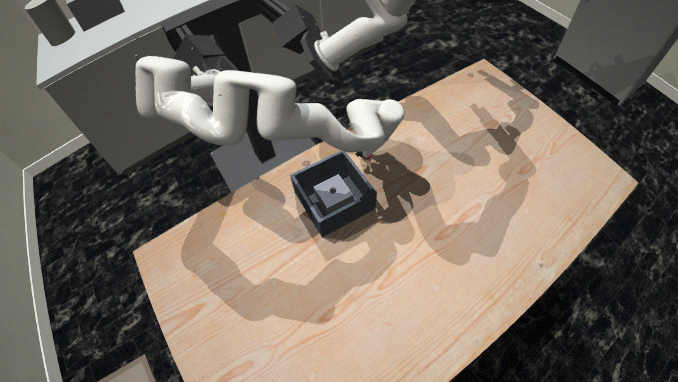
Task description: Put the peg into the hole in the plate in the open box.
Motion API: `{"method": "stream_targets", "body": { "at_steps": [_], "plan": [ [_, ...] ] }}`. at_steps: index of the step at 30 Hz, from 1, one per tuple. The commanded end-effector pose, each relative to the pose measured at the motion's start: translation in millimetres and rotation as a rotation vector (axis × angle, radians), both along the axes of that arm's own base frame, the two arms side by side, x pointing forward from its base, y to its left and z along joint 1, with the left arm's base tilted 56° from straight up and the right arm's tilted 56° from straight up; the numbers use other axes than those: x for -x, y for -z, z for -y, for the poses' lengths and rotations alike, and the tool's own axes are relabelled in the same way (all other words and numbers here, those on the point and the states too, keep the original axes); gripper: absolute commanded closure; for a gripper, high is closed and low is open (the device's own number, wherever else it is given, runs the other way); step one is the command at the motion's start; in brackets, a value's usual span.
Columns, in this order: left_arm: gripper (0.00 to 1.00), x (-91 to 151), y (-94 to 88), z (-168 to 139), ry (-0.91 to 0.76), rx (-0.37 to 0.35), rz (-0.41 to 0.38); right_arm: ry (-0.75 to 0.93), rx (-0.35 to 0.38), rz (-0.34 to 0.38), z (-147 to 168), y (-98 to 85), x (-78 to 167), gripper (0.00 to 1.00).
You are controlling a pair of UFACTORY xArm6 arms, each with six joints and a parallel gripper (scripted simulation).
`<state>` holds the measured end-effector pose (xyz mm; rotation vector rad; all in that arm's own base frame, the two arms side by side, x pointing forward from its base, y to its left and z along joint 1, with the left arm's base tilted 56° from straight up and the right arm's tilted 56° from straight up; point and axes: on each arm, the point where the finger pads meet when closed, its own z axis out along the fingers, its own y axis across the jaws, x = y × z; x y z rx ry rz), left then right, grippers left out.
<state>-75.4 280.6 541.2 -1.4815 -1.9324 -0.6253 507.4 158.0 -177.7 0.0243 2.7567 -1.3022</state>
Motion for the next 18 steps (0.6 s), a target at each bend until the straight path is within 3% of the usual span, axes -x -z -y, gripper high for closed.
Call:
{"method": "stream_targets", "body": {
  "at_steps": [1,18],
  "plan": [
    [0.00,0.0,-1.8,0.5,0.000,-0.004,-0.001,-0.003,-0.003,0.003,-11.2,-8.1,4.1,1.00],
    [0.00,0.0,-1.8,0.5,0.000,-0.004,-0.001,-0.003,-0.003,0.003,-59.0,-45.7,31.9,1.00]
  ]
}}
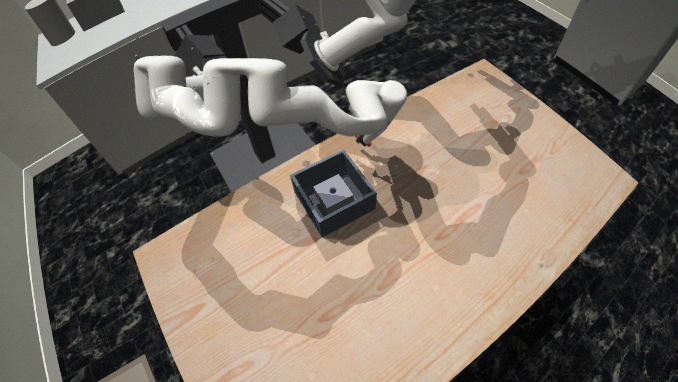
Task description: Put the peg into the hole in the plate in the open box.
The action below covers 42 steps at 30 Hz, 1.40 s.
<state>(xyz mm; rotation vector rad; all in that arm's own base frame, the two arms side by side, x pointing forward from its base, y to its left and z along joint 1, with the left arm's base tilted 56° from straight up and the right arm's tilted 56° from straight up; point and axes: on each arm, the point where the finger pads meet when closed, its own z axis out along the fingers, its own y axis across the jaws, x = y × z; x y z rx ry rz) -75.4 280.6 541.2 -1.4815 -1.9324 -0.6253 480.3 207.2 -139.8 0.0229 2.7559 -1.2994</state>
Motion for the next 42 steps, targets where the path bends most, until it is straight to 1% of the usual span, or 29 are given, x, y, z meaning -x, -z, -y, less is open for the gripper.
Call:
{"method": "stream_targets", "body": {
  "at_steps": [1,10,18,21,31,42],
  "plan": [
    [0.00,0.0,-1.8,0.5,0.000,-0.004,-0.001,-0.002,-0.002,0.002,-10.9,-8.6,5.4,1.00],
    [0.00,0.0,-1.8,0.5,0.000,-0.004,-0.001,-0.002,-0.002,0.002,-13.2,-10.4,6.7,1.00],
    [0.00,0.0,-1.8,0.5,0.000,-0.004,-0.001,-0.002,-0.002,0.002,-27.5,-21.7,15.0,1.00],
    [0.00,0.0,-1.8,0.5,0.000,-0.004,-0.001,-0.002,-0.002,0.002,-29.6,-23.4,16.3,1.00],
    [0.00,0.0,-1.8,0.5,0.000,-0.004,-0.001,-0.002,-0.002,0.002,-29.7,-22.1,18.1,1.00],
    [0.00,0.0,-1.8,0.5,0.000,-0.004,-0.001,-0.002,-0.002,0.002,-29.6,-13.4,29.9,1.00]
  ]
}}
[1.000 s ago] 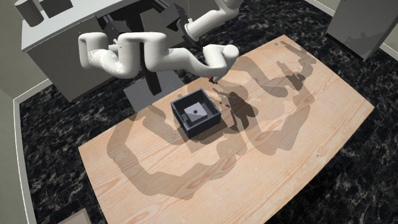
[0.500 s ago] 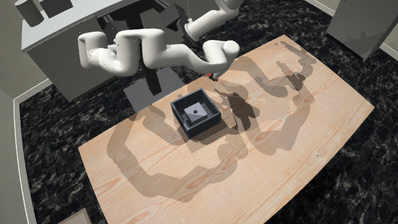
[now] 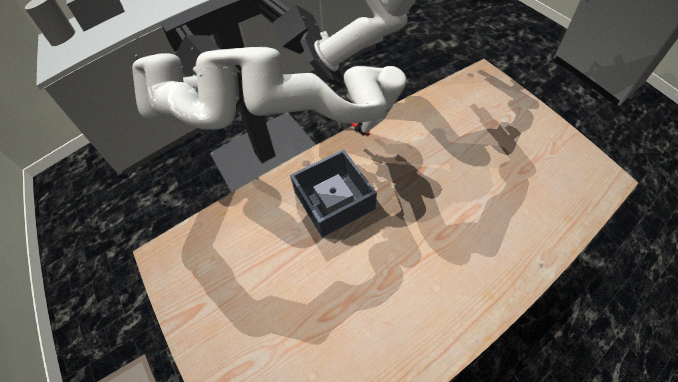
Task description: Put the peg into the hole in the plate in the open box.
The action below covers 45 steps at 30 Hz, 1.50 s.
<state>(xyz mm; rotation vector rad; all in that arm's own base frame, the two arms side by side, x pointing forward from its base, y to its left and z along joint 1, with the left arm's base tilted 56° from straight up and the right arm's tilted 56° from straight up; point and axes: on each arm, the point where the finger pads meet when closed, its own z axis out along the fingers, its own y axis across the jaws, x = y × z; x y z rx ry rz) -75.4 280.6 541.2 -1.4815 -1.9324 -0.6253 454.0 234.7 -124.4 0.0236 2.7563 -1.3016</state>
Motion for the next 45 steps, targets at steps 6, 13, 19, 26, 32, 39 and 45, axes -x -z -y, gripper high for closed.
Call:
{"method": "stream_targets", "body": {
  "at_steps": [6,13,19,26,32,39,45],
  "plan": [
    [0.00,0.0,-1.8,0.5,0.000,-0.004,-0.001,-0.002,-0.003,0.003,-2.1,10.4,15.3,1.00],
    [0.00,0.0,-1.8,0.5,0.000,-0.004,-0.001,-0.002,-0.003,0.003,-2.0,17.8,25.4,1.00],
    [0.00,0.0,-1.8,0.5,0.000,-0.004,-0.001,-0.002,-0.003,0.003,-2.0,19.3,27.5,1.00],
    [0.00,0.0,-1.8,0.5,0.000,-0.004,-0.001,-0.002,-0.003,0.003,0.2,21.2,26.5,1.00],
    [0.00,0.0,-1.8,0.5,0.000,-0.004,-0.001,-0.002,-0.003,0.003,7.9,27.3,22.0,1.00],
    [0.00,0.0,-1.8,0.5,0.000,-0.004,-0.001,-0.002,-0.003,0.003,15.6,33.3,17.5,1.00],
    [0.00,0.0,-1.8,0.5,0.000,-0.004,-0.001,-0.022,0.011,-0.021,15.6,33.3,17.5,1.00]
  ]
}}
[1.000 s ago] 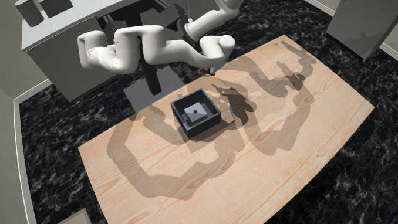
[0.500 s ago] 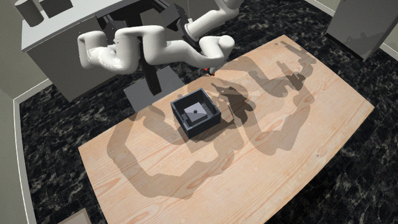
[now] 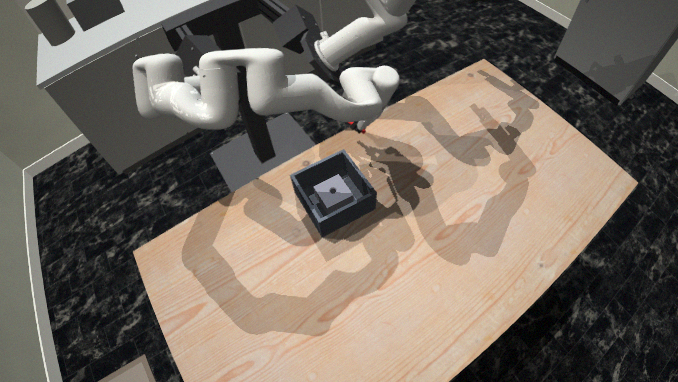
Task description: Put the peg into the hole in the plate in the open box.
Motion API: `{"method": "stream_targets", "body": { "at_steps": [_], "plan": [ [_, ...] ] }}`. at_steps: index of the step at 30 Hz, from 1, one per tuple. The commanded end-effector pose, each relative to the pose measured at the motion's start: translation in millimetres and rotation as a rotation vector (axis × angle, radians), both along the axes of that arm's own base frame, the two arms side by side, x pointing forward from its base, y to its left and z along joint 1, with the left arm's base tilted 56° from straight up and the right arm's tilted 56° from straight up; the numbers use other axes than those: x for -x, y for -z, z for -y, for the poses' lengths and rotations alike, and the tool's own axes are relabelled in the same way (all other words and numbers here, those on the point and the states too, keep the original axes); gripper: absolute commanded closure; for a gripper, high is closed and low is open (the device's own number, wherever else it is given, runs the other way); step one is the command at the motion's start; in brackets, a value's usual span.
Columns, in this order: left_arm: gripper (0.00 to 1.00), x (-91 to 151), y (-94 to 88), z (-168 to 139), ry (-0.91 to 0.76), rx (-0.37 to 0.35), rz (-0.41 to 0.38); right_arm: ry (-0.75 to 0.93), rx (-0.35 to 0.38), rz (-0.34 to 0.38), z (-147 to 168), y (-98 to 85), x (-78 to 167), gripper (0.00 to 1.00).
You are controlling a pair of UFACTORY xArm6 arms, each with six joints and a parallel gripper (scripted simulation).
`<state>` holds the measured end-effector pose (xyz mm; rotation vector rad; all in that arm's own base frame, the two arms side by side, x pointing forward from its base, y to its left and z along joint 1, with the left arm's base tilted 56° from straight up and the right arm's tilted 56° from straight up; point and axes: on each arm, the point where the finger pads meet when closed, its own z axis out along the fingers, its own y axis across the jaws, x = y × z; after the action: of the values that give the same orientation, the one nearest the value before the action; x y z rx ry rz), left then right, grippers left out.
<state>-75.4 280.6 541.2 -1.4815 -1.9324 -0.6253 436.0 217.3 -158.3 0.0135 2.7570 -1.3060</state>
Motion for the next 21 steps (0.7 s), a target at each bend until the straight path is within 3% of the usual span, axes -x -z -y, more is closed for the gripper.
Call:
{"method": "stream_targets", "body": {
  "at_steps": [1,5,17,21],
  "plan": [
    [0.00,0.0,-1.8,0.5,0.000,-0.004,-0.001,-0.027,0.015,-0.028,-1.8,-0.6,-0.6,1.00],
    [0.00,0.0,-1.8,0.5,0.000,-0.004,-0.001,-0.052,0.034,-0.061,-1.8,-0.7,-0.5,1.00],
    [0.00,0.0,-1.8,0.5,0.000,-0.004,-0.001,-0.281,0.203,-0.352,-1.8,-0.7,-0.5,1.00],
    [0.00,0.0,-1.8,0.5,0.000,-0.004,-0.001,-0.308,0.223,-0.385,-1.8,-0.7,-0.5,1.00]
  ]
}}
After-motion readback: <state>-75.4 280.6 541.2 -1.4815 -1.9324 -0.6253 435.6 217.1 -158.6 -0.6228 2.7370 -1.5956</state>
